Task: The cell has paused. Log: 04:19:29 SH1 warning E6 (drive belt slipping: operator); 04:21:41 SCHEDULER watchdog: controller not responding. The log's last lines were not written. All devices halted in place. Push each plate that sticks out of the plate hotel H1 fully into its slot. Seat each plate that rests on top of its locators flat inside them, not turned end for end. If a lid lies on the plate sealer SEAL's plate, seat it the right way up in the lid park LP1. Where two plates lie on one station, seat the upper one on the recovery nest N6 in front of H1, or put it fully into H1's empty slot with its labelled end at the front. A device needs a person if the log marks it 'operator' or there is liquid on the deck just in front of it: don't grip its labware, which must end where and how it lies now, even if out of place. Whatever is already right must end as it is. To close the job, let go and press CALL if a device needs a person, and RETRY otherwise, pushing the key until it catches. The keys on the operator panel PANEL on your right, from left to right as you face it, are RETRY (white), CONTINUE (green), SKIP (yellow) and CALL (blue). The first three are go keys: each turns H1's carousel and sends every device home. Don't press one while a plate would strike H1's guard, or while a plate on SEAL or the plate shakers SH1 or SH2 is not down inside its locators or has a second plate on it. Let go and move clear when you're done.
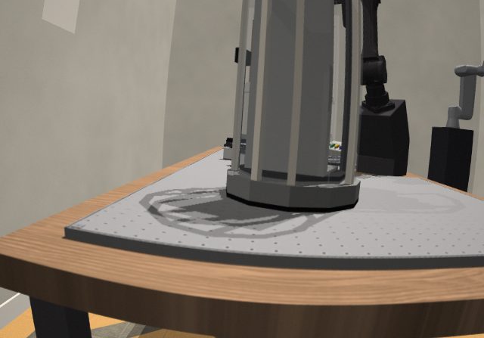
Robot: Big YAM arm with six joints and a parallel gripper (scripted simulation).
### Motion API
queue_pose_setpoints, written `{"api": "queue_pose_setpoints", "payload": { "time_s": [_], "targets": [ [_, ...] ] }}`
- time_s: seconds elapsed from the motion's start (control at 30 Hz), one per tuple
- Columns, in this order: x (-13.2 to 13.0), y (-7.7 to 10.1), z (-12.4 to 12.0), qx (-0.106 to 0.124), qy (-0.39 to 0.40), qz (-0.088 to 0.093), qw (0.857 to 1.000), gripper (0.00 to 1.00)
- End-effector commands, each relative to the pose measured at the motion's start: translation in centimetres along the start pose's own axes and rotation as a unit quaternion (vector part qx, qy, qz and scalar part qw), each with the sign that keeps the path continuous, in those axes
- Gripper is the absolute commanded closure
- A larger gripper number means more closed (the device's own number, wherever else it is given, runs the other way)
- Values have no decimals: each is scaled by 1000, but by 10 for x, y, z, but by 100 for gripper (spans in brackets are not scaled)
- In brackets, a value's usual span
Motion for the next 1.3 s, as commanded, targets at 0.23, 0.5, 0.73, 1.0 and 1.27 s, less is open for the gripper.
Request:
{"api": "queue_pose_setpoints", "payload": {
  "time_s": [0.23, 0.5, 0.73, 1.0, 1.27],
  "targets": [
    [-5, 9, -1, -106, 19, 36, 994, 0],
    [-7, 8, -5, -190, 41, 69, 979, 0],
    [-9, 6, -9, -261, 61, 97, 958, 0],
    [-11, 4, -12, -321, 77, 120, 936, 0],
    [-13, 0, -16, -398, 99, 151, 899, 0]
  ]
}}
Point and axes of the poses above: the point where the finger pads meet when closed, its own y axis back along the fingers, its own x axis across the jaws, z = x × y, the point moved 3 cm from there along y, back along the fingers, and after that the axes turned 15 degrees about -y, right-handed, at the moved point
